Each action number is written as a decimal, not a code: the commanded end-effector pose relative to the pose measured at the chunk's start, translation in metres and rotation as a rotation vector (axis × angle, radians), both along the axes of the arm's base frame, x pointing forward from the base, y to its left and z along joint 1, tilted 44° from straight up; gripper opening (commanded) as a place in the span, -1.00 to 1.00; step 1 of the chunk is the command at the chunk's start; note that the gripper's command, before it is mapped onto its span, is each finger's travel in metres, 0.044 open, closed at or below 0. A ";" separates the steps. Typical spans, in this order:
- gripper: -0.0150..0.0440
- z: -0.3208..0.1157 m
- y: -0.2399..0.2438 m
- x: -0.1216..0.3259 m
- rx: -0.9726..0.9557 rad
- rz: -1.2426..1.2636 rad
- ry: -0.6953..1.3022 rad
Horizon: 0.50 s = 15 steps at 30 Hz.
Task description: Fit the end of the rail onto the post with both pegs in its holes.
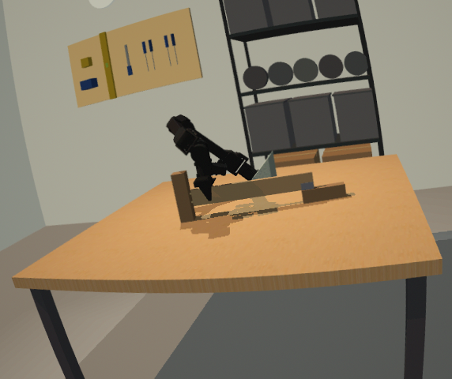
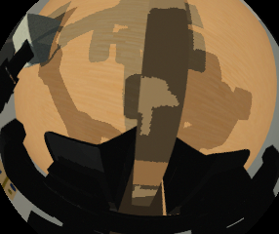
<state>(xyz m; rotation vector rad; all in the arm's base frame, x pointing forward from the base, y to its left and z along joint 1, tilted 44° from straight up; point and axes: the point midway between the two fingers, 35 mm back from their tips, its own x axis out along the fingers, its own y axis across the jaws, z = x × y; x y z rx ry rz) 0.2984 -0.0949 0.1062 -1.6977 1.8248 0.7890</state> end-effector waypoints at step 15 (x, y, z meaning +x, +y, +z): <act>-0.49 0.005 -0.004 0.000 -0.001 0.004 0.003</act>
